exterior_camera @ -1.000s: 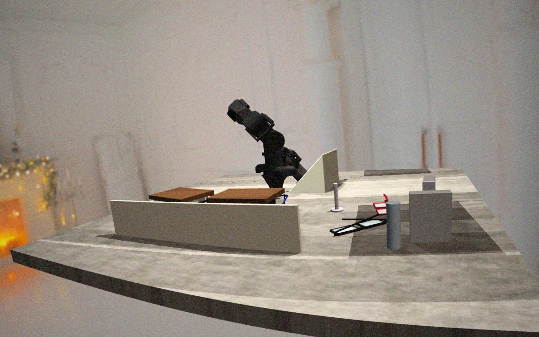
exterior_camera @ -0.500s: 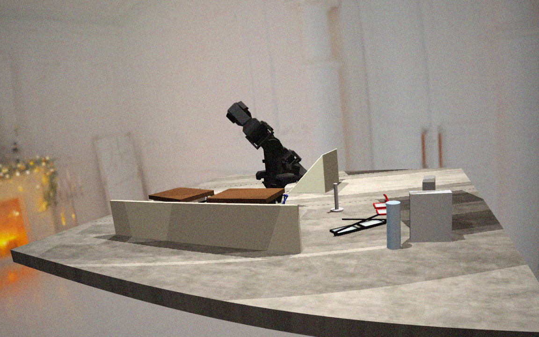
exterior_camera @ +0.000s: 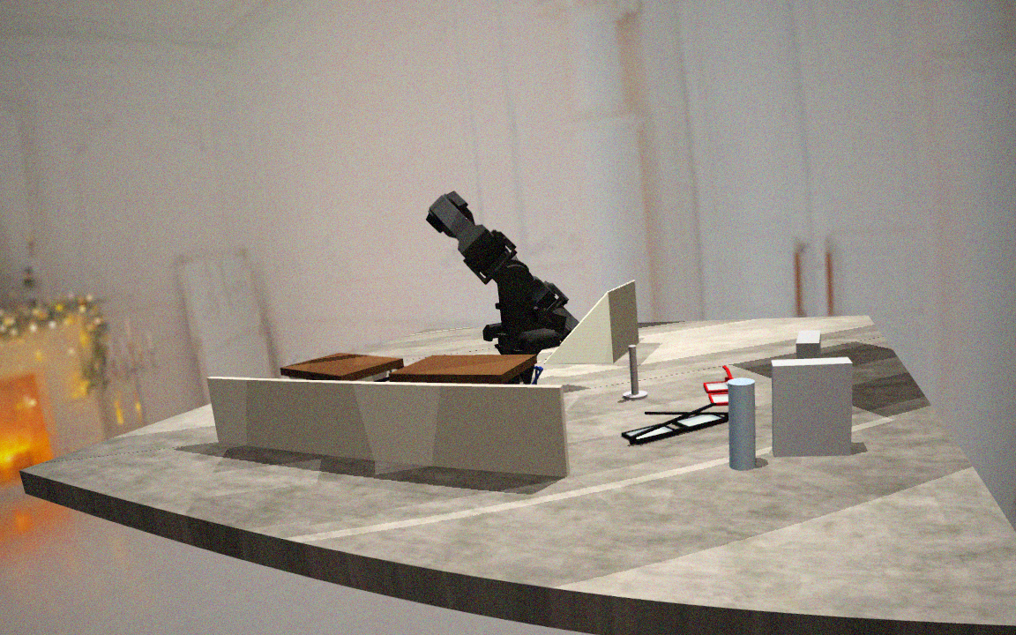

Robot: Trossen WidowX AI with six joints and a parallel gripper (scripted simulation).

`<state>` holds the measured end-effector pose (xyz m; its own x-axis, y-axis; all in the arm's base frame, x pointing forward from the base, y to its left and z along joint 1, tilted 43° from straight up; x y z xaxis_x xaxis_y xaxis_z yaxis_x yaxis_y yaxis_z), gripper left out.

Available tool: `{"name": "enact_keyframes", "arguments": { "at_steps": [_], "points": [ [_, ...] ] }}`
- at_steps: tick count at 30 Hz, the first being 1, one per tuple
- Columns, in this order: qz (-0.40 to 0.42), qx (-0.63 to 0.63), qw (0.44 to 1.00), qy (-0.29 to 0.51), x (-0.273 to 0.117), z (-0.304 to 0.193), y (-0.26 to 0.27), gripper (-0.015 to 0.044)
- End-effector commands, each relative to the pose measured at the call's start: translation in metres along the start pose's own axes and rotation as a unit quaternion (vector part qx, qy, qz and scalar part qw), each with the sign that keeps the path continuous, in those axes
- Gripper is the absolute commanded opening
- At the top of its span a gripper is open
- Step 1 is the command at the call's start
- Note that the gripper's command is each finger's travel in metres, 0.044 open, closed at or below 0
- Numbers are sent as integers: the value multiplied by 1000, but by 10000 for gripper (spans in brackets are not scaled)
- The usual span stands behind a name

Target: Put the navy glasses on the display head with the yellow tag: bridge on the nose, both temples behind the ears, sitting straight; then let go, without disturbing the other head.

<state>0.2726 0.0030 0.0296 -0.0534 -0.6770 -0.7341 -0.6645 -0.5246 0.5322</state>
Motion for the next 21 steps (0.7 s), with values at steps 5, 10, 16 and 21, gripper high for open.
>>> {"name": "enact_keyframes", "arguments": {
  "at_steps": [5, 10, 16, 21],
  "points": [
    [0, 0, 1000, 0, 0, 0, 0, 73],
    [0, 0, 1000, 0, 0, 0, 0, 40],
    [0, 0, 1000, 0, 0, 0, 0, 0],
    [0, 0, 1000, 0, 0, 0, 0, 0]
  ]
}}
Point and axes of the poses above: the point midway between the two fingers, 35 mm back from their tips, its own x axis out along the fingers, its own y axis across the jaws, z = x × y, the point moved 4 cm from there along -x, back along the fingers, and after that the axes turned 1 degree about -x, right-handed, at the moved point
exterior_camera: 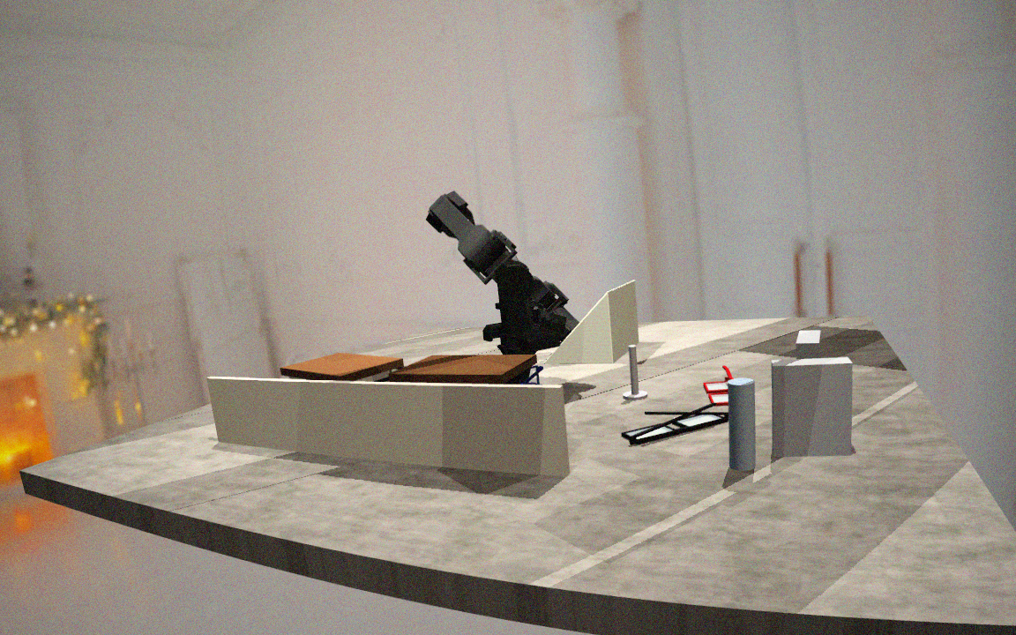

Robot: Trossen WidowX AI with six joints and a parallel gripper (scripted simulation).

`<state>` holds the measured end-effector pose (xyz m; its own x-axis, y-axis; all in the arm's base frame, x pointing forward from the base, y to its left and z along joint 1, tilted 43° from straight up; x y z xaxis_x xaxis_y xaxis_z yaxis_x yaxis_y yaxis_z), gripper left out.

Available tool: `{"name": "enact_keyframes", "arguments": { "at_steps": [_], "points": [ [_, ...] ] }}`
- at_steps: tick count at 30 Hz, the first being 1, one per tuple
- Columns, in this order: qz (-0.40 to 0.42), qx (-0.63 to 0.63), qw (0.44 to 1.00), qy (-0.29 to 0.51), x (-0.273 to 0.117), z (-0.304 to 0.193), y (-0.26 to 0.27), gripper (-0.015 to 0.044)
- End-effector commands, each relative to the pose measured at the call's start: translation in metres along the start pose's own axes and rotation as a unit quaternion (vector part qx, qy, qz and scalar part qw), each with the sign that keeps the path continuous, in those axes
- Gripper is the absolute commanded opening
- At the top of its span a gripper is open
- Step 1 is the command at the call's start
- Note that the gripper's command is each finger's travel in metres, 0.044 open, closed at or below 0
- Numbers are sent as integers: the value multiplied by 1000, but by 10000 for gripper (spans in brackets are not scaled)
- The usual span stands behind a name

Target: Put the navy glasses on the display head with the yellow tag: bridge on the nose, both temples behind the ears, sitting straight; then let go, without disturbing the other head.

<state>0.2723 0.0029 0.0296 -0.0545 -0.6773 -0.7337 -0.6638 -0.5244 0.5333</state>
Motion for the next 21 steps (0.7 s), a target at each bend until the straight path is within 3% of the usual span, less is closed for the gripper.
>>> {"name": "enact_keyframes", "arguments": {
  "at_steps": [1, 21],
  "points": [
    [0, 0, 1000, 0, -1, 0, 0, 0],
    [-1, -2, 1000, 0, -95, -3, -6, 0]
  ]
}}
Point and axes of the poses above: the point midway between the two fingers, 35 mm back from their tips, its own x axis out along the fingers, its own y axis across the jaws, z = x × y, the point moved 4 cm from there along -x, back along the fingers, and after that the axes turned 1 degree about -x, right-handed, at the moved point
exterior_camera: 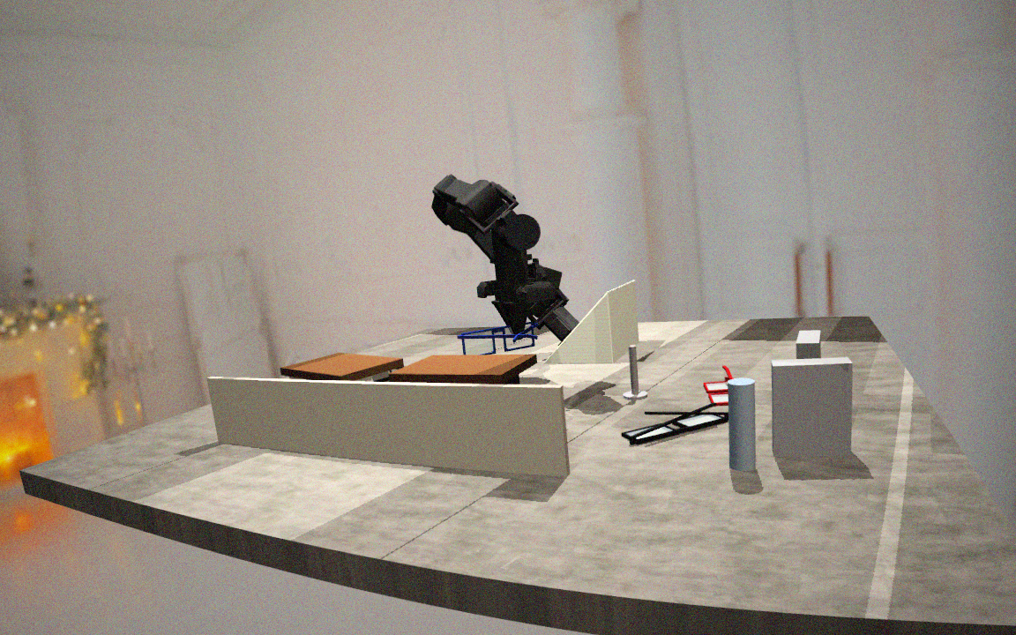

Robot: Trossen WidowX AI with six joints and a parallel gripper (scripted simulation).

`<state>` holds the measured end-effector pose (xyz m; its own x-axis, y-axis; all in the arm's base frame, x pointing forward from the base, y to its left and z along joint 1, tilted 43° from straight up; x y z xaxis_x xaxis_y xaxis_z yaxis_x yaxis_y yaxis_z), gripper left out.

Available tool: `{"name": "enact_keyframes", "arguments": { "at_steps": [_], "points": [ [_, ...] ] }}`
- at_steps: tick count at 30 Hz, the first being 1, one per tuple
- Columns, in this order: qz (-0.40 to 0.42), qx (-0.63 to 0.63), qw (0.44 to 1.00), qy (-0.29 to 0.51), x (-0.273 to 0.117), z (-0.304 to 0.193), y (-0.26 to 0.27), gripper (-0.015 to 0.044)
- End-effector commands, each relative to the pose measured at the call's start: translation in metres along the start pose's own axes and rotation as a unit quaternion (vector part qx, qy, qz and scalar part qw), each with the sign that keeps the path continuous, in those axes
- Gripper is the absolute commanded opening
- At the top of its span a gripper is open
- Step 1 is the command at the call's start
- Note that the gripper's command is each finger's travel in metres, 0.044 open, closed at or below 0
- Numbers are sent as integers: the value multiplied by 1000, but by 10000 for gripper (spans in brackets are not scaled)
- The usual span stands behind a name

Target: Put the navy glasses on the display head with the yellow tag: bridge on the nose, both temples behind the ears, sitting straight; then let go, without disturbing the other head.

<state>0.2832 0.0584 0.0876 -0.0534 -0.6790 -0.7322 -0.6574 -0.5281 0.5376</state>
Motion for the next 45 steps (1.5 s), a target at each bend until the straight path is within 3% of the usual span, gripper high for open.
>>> {"name": "enact_keyframes", "arguments": {
  "at_steps": [1, 10, 38, 45],
  "points": [
    [-1, 2, 1000, -1, -18, 0, 0, 0],
    [-3, 1, 1000, -2, -24, 9, -13, 0],
    [-7, 1, 1000, -6, -26, 170, -122, 0],
    [-6, 2, 1000, -6, -23, 175, -124, 0]
  ]
}}
Point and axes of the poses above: the point midway between the two fingers, 35 mm back from their tips, its own x axis out along the fingers, its own y axis across the jaws, z = x × y, the point moved 4 cm from there along -x, back along the fingers, and after that the axes turned 1 degree about -x, right-handed, at the moved point
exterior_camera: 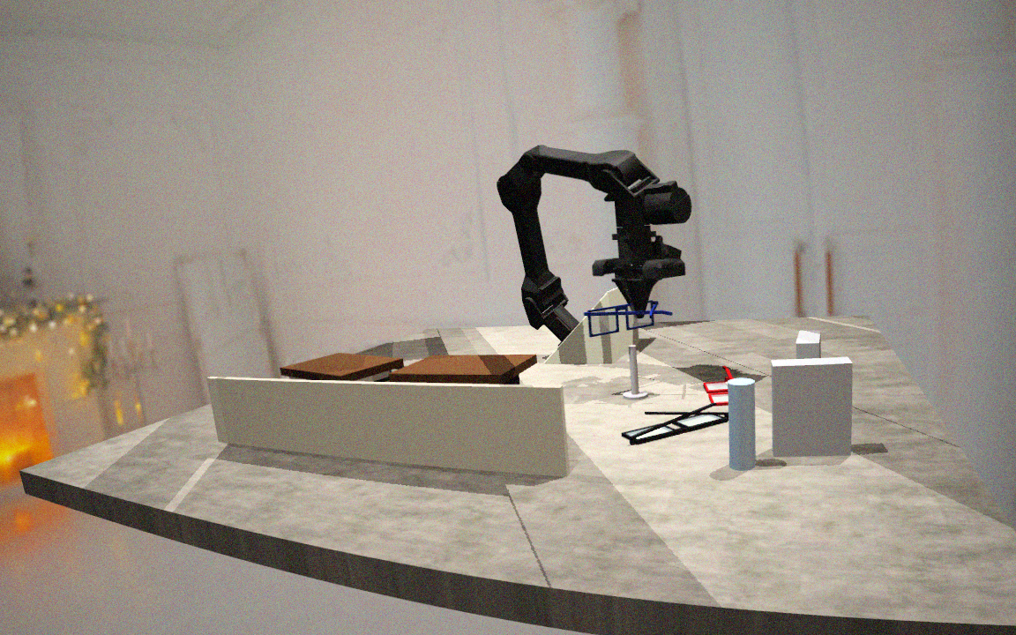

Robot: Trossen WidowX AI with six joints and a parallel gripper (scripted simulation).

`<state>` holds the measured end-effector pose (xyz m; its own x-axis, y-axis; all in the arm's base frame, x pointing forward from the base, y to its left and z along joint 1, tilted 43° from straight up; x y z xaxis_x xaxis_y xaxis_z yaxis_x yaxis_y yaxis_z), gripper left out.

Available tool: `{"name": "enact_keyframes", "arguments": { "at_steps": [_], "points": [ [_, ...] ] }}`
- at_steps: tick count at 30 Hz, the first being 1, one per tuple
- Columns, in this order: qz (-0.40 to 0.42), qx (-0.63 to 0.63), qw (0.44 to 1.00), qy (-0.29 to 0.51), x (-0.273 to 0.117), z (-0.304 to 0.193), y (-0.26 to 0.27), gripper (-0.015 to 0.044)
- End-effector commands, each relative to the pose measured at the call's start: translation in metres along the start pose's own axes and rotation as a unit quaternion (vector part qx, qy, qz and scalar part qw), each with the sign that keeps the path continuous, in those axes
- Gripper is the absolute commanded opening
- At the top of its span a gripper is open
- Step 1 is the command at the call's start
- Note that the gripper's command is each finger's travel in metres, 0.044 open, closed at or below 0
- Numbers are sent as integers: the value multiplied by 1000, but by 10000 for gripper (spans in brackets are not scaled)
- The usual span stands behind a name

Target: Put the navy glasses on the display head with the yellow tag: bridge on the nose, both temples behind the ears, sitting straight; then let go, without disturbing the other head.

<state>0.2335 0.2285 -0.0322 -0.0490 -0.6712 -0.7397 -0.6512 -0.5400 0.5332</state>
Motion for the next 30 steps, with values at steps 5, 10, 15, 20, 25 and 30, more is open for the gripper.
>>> {"name": "enact_keyframes", "arguments": {
  "at_steps": [5, 10, 15, 20, 25, 30],
  "points": [
    [-1, 6, 1000, -3, 20, 1, -3, 0],
    [-1, 6, 1000, -3, 44, 1, -3, 0],
    [-1, 7, 1000, -3, 60, 1, -2, 0],
    [-1, 7, 1000, -3, 60, 1, -2, 0],
    [-1, 6, 1000, -3, 60, 6, 2, 0],
    [-1, 6, 1000, -3, 60, 9, 4, 0]
  ]
}}
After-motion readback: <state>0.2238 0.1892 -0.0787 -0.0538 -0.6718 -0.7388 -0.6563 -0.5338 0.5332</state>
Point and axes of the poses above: the point midway between the two fingers, 35 mm back from their tips, its own x axis out along the fingers, its own y axis across the jaws, z = x × y, the point moved 4 cm from there along -x, back along the fingers, and after that the axes turned 1 degree about -x, right-handed, at the moved point
